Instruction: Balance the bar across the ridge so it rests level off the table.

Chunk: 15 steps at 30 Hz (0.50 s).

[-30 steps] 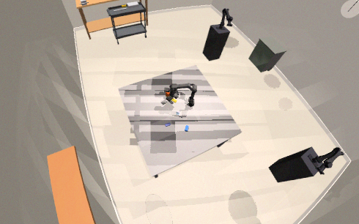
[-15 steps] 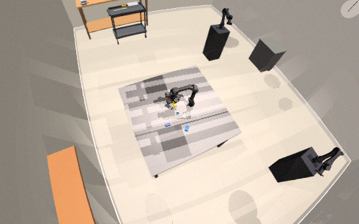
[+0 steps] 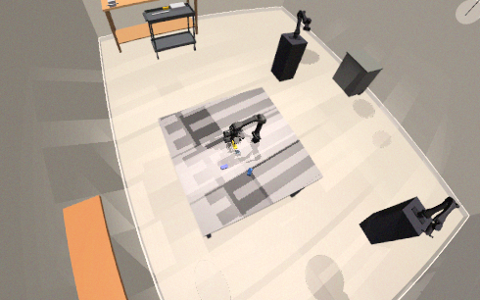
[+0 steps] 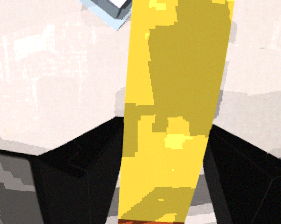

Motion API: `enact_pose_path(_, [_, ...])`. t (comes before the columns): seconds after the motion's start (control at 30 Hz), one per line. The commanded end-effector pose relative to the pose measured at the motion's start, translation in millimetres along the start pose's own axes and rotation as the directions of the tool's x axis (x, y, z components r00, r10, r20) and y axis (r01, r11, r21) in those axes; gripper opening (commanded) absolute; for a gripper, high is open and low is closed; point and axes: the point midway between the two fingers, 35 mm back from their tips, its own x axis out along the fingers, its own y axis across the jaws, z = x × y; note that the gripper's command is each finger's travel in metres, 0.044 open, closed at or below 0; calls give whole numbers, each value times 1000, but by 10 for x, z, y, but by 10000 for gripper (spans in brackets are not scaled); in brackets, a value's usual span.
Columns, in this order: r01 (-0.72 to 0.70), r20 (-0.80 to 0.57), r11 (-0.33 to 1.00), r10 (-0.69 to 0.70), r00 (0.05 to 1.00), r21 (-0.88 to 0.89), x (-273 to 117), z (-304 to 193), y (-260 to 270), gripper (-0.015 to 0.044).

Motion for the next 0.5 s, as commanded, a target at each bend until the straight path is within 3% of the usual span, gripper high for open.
enact_pose_path(0.0, [-1, -4, 996, 2, 1000, 85, -1, 140, 41, 0])
enact_pose_path(0.47, [-2, 0, 916, 2, 1000, 401, -4, 672, 156, 0])
